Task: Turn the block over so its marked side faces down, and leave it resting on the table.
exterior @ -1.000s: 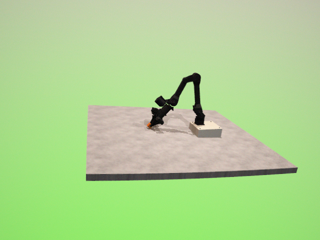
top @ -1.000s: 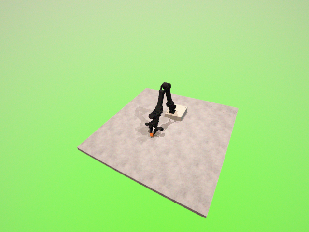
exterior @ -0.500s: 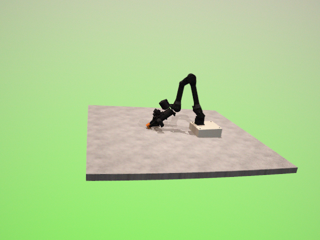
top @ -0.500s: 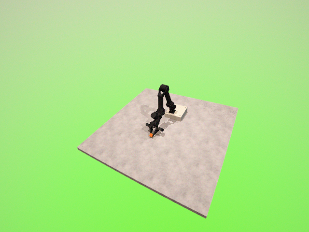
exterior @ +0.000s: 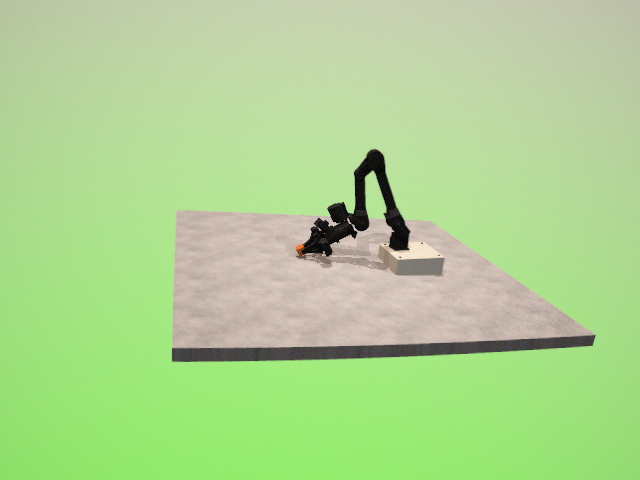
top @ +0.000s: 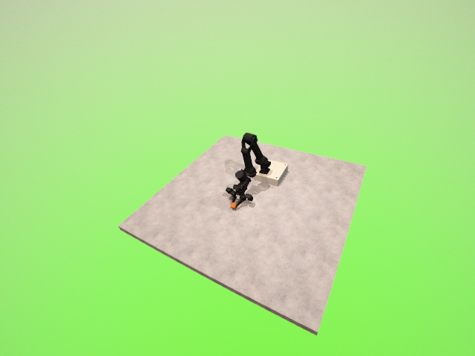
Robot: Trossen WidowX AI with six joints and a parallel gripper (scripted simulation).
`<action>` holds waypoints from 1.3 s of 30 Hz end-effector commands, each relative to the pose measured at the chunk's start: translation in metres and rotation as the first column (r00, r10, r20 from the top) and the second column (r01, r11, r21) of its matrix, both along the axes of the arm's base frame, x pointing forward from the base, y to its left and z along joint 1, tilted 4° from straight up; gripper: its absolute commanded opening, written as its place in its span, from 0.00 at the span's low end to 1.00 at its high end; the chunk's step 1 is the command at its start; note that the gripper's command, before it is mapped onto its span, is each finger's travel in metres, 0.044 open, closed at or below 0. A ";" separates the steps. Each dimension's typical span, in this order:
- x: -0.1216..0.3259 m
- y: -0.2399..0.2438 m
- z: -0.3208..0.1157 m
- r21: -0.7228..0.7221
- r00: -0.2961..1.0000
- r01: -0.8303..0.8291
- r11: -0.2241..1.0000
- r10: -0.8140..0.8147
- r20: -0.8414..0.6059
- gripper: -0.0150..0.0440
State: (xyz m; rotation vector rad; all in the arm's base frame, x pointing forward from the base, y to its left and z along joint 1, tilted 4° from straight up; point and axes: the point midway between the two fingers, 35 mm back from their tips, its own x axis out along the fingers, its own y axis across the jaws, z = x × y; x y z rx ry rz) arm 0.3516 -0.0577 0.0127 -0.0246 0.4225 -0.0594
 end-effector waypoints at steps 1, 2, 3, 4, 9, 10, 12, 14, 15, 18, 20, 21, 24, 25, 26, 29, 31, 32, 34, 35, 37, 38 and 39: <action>-0.003 0.001 -0.001 0.007 1.000 -0.003 1.000 0.003 0.008 0.25; -0.003 0.001 -0.001 0.007 1.000 -0.003 1.000 0.003 0.008 0.25; -0.003 0.001 -0.001 0.007 1.000 -0.003 1.000 0.003 0.008 0.25; -0.003 0.001 -0.001 0.007 1.000 -0.003 1.000 0.003 0.008 0.25; -0.003 0.001 -0.001 0.007 1.000 -0.003 1.000 0.003 0.008 0.25; -0.003 0.001 -0.001 0.007 1.000 -0.003 1.000 0.003 0.008 0.25; -0.003 0.001 -0.001 0.007 1.000 -0.003 1.000 0.003 0.008 0.25; -0.003 0.001 -0.001 0.007 1.000 -0.003 1.000 0.003 0.008 0.34; -0.003 0.001 -0.001 0.007 1.000 -0.003 1.000 0.003 0.008 0.39; -0.003 0.001 -0.001 0.007 1.000 -0.003 1.000 0.003 0.008 0.52; -0.003 0.001 -0.001 0.007 1.000 -0.003 1.000 0.003 0.008 0.61; -0.003 0.001 -0.001 0.007 1.000 -0.003 1.000 0.003 0.008 0.65; -0.003 0.001 -0.001 0.007 1.000 -0.003 1.000 0.003 0.008 0.79; -0.003 0.001 -0.001 0.007 1.000 -0.003 1.000 0.003 0.008 0.83; -0.003 0.001 -0.001 0.007 1.000 -0.003 1.000 0.003 0.008 0.88; -0.003 0.001 -0.001 0.007 1.000 -0.003 1.000 0.003 0.008 1.00; -0.003 0.001 -0.001 0.007 1.000 -0.003 1.000 0.003 0.008 1.00; -0.003 0.001 -0.001 0.007 1.000 -0.003 1.000 0.003 0.008 1.00; -0.003 0.001 -0.001 0.007 1.000 -0.003 1.000 0.003 0.008 1.00; -0.003 0.001 -0.001 0.007 1.000 -0.003 1.000 0.003 0.008 1.00; -0.003 0.001 -0.001 0.007 1.000 -0.003 1.000 0.003 0.008 1.00; -0.003 0.001 -0.001 0.007 1.000 -0.003 1.000 0.003 0.008 1.00; -0.003 0.001 -0.001 0.007 1.000 -0.003 1.000 0.003 0.008 1.00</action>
